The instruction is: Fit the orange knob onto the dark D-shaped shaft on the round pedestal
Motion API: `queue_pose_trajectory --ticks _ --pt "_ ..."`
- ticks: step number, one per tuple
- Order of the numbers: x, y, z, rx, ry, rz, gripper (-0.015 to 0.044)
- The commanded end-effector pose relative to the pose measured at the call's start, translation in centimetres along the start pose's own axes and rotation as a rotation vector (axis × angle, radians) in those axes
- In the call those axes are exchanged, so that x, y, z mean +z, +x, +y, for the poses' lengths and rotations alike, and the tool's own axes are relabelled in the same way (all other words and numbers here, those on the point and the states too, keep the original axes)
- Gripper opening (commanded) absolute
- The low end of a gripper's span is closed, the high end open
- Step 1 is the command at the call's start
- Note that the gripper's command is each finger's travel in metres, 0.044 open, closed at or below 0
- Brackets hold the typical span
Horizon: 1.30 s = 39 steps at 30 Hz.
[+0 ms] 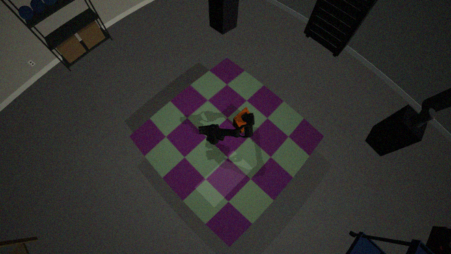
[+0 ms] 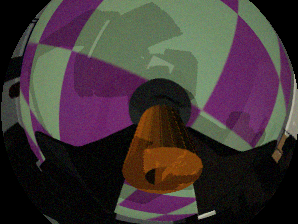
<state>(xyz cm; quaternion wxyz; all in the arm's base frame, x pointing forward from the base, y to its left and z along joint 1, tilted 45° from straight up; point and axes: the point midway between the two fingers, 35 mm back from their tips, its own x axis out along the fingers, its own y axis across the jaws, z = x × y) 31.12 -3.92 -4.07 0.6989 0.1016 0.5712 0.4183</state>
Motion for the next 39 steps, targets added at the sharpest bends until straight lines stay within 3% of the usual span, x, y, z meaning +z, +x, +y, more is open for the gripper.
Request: queue_pose_trajectory --ticks 1,18,26,39 --pt "0.02 0.12 -0.03 -0.001 -0.008 -0.004 0.0" --pt "0.35 -0.36 0.11 -0.001 -0.008 -0.004 0.0" --pt "0.3 -0.33 -0.05 -0.001 -0.218 -0.004 0.0" --pt "0.04 0.12 -0.05 -0.001 -0.218 -0.004 0.0"
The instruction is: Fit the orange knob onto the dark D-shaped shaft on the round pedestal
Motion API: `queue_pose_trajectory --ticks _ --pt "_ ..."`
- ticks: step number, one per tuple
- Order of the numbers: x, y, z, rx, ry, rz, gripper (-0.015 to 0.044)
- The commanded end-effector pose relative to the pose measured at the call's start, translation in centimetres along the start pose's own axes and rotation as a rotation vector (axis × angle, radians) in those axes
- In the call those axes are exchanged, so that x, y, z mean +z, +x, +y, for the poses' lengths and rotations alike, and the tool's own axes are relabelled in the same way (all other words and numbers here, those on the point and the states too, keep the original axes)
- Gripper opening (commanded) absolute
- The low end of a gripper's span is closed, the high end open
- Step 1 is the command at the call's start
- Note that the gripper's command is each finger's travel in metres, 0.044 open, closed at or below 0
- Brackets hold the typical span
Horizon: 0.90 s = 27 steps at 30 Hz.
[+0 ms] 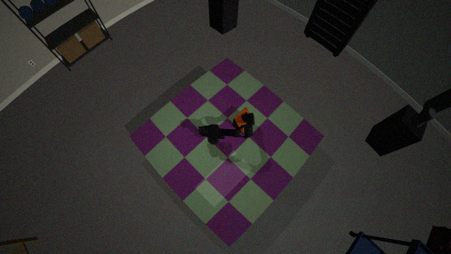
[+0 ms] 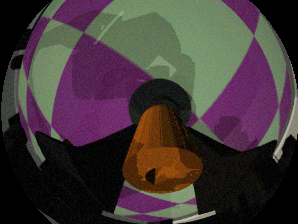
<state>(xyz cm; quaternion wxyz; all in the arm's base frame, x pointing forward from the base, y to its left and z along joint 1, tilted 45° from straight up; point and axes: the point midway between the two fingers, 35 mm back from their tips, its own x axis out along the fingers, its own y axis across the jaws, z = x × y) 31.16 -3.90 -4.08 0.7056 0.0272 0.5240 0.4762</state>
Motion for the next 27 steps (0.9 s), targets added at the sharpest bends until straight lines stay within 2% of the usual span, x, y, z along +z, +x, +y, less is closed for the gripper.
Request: queue_pose_trajectory --ticks 1,18,27 --pt "0.02 0.12 -0.03 -0.002 -0.006 -0.004 0.0" --pt "0.28 -0.38 -0.01 -0.002 -0.006 -0.004 0.0" --pt "0.1 -0.32 -0.14 -0.002 -0.216 -0.004 0.0"
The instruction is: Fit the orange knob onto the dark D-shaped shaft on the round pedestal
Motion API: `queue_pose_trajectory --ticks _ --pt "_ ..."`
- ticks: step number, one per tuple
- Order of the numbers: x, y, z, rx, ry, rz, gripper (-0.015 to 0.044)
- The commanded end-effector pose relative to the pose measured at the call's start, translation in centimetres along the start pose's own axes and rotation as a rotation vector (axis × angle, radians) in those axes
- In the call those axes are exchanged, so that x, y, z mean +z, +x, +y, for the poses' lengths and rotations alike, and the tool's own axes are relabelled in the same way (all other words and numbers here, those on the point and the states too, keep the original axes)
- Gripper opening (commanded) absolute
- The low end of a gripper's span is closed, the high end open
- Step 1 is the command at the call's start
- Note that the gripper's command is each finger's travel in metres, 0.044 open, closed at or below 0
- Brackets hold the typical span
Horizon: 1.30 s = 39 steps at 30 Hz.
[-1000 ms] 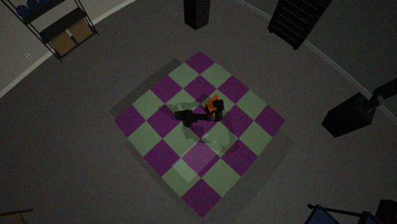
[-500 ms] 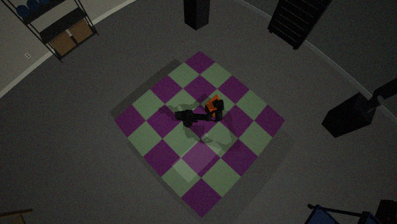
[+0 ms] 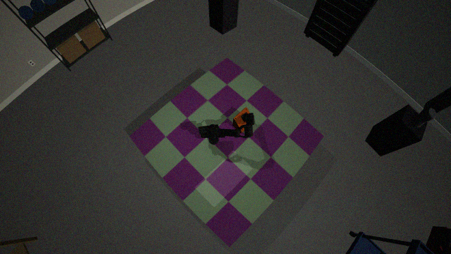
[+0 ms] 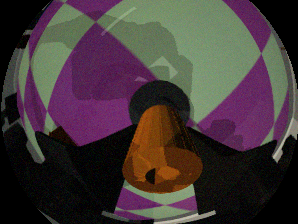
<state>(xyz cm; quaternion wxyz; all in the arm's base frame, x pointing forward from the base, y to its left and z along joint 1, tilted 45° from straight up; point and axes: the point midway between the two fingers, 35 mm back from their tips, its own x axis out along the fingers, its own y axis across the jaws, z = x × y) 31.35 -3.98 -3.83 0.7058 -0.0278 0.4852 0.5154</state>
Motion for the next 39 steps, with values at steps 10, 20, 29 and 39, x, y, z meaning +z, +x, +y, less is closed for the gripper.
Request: queue_pose_trajectory --ticks 10,20,29,39 --pt "-0.18 0.3 -0.02 -0.002 -0.06 -0.004 0.0" --pt "-0.05 0.03 0.01 -0.002 -0.06 -0.004 0.0" --pt "0.11 -0.17 0.0 -0.002 -0.185 -0.004 0.0" --pt "-0.16 0.15 -0.02 -0.002 -0.269 -0.003 0.0"
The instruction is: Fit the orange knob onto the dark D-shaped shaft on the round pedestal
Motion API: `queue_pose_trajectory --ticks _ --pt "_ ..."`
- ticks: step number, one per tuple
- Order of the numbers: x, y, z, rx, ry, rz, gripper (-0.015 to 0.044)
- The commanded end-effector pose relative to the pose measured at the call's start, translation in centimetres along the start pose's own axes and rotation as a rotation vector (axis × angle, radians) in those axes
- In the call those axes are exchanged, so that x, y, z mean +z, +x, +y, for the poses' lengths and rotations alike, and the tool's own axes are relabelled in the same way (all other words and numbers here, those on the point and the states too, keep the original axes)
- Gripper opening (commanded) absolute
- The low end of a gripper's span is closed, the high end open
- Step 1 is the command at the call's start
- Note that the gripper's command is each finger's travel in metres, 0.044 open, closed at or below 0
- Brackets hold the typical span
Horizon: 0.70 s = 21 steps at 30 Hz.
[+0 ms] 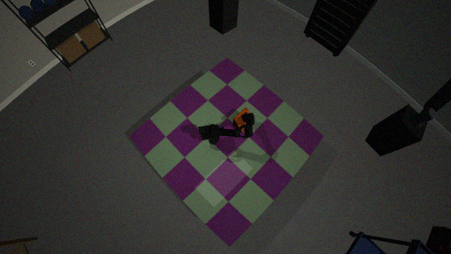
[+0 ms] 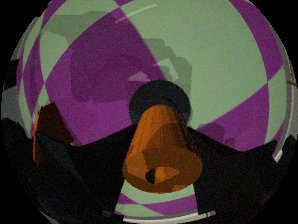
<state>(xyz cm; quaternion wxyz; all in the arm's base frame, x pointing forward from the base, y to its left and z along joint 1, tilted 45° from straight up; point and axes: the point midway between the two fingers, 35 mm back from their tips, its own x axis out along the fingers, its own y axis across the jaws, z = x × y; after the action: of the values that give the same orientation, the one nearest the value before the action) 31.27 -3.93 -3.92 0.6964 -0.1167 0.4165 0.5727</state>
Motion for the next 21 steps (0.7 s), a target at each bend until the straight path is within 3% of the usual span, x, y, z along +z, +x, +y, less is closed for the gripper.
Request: queue_pose_trajectory --ticks 1,21 --pt "-0.11 0.05 -0.03 -0.003 -0.016 -0.003 0.0" --pt "0.03 0.31 -0.05 -0.003 -0.029 -0.004 0.0"
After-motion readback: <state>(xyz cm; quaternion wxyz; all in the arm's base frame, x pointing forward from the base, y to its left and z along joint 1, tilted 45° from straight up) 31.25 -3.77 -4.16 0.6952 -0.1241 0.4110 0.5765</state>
